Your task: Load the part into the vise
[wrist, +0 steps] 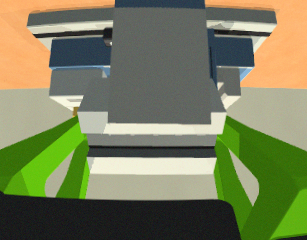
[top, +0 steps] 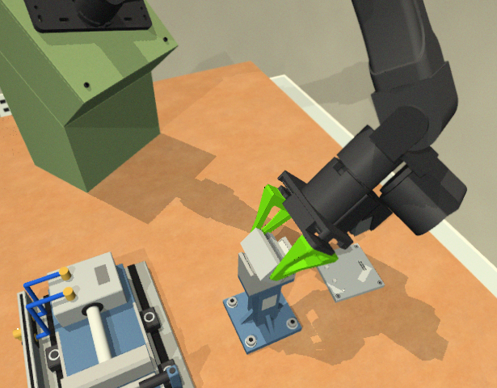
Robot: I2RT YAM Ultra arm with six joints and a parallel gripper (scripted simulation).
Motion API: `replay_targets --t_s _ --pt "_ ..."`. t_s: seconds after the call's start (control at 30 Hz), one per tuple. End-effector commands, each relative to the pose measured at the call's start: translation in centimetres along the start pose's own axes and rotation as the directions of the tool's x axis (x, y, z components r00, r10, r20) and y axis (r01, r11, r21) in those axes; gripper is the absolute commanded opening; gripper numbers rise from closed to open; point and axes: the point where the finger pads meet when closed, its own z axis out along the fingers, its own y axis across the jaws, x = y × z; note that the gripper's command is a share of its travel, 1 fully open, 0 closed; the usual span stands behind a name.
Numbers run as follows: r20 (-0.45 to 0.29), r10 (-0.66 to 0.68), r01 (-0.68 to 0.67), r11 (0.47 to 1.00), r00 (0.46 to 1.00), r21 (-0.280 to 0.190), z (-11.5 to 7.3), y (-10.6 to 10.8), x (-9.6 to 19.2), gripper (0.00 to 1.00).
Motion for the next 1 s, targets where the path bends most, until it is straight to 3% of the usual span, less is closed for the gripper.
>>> replay_targets --t_s 0.0,0.87,0.9,0.97 --pt "0.008 0.017 -0.017 0.999 1.0 0.038 -0.93 -1.11 -0.23 0.0" --pt "0.008 0.017 -0.017 0.999 1.0 0.038 -0.93 -1.11 -0.23 0.0" --pt "0.008 0.017 -0.017 0.999 1.0 0.038 -0.93 -1.11 -0.23 0.81" --pt "0.008 0.017 -0.018 0.999 1.0 0.037 -0.91 -1.12 -0.2 0.81"
